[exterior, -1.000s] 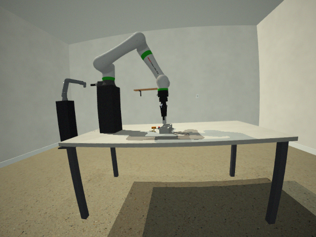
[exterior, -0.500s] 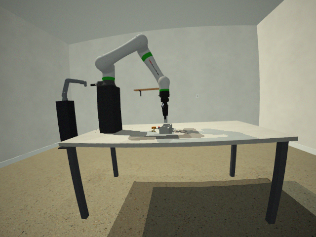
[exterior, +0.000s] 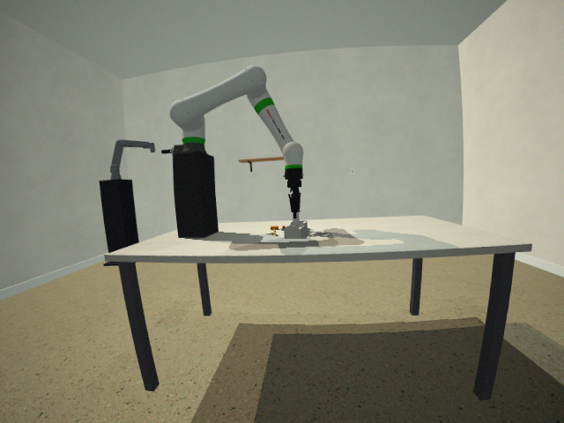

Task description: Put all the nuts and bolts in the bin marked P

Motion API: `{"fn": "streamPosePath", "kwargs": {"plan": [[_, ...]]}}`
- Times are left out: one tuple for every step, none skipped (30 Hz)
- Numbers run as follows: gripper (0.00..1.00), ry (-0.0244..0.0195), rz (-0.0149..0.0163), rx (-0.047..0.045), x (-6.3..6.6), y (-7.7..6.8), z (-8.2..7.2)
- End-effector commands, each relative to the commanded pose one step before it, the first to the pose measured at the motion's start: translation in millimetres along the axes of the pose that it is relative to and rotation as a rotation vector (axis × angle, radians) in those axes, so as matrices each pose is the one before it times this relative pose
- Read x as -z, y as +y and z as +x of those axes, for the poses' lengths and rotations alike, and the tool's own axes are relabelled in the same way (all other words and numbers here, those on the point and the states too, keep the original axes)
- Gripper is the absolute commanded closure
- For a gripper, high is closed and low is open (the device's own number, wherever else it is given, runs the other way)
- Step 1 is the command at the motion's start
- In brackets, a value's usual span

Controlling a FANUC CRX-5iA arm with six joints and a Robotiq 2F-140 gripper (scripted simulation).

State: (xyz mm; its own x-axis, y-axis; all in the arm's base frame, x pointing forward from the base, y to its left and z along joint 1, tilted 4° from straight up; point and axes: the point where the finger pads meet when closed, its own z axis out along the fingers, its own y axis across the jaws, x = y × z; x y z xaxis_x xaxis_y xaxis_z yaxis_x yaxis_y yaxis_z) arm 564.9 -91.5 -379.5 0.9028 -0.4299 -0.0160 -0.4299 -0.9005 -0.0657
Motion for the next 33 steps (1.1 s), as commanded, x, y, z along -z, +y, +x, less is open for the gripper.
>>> {"fn": "streamPosePath", "kwargs": {"plan": [[0.95, 0.00035, -0.00002, -0.00001, -7.62, -0.02, 0.34], [0.95, 0.00000, 0.00000, 0.00000, -2.67, 0.00, 0.00], [0.95, 0.00000, 0.00000, 0.00000, -2.67, 0.00, 0.00], [0.95, 0.00000, 0.00000, 0.00000, -2.67, 0.00, 0.00], [0.95, 0.00000, 0.00000, 0.00000, -2.67, 0.00, 0.00], [0.95, 0.00000, 0.00000, 0.00000, -2.67, 0.00, 0.00], [0.95, 0.00000, 0.00000, 0.00000, -2.67, 0.00, 0.00], [0.95, 0.00000, 0.00000, 0.00000, 0.00, 0.00, 0.00], [0.95, 0.00000, 0.00000, 0.00000, 0.00, 0.00, 0.00], [0.95, 0.00000, 0.00000, 0.00000, -2.67, 0.00, 0.00], [0.95, 0.00000, 0.00000, 0.00000, -2.67, 0.00, 0.00], [0.95, 0.00000, 0.00000, 0.00000, -0.73, 0.00, 0.00], [0.95, 0.00000, 0.00000, 0.00000, 0.00, 0.00, 0.00], [0.95, 0.00000, 0.00000, 0.00000, 0.00, 0.00, 0.00], [0.95, 0.00000, 0.00000, 0.00000, 0.00, 0.00, 0.00], [0.95, 0.00000, 0.00000, 0.00000, 0.00, 0.00, 0.00], [0.95, 0.00000, 0.00000, 0.00000, 0.00, 0.00, 0.00], [0.95, 0.00000, 0.00000, 0.00000, 0.00, 0.00, 0.00], [0.95, 0.00000, 0.00000, 0.00000, 0.00, 0.00, 0.00], [0.95, 0.00000, 0.00000, 0.00000, 0.00, 0.00, 0.00], [0.95, 0.00000, 0.00000, 0.00000, 0.00, 0.00, 0.00], [0.95, 0.00000, 0.00000, 0.00000, 0.00, 0.00, 0.00], [0.95, 0.00000, 0.00000, 0.00000, 0.00, 0.00, 0.00], [0.95, 0.00000, 0.00000, 0.00000, 0.00, 0.00, 0.00], [0.95, 0.00000, 0.00000, 0.00000, 0.00, 0.00, 0.00], [0.95, 0.00000, 0.00000, 0.00000, 0.00, 0.00, 0.00], [0.95, 0.00000, 0.00000, 0.00000, 0.00, 0.00, 0.00], [0.95, 0.00000, 0.00000, 0.00000, 0.00, 0.00, 0.00], [0.95, 0.00000, 0.00000, 0.00000, 0.00, 0.00, 0.00], [0.95, 0.00000, 0.00000, 0.00000, 0.00, 0.00, 0.00], [0.95, 0.00000, 0.00000, 0.00000, 0.00, 0.00, 0.00], [0.95, 0.00000, 0.00000, 0.00000, 0.00, 0.00, 0.00], [0.95, 0.00000, 0.00000, 0.00000, 0.00, 0.00, 0.00]]}}
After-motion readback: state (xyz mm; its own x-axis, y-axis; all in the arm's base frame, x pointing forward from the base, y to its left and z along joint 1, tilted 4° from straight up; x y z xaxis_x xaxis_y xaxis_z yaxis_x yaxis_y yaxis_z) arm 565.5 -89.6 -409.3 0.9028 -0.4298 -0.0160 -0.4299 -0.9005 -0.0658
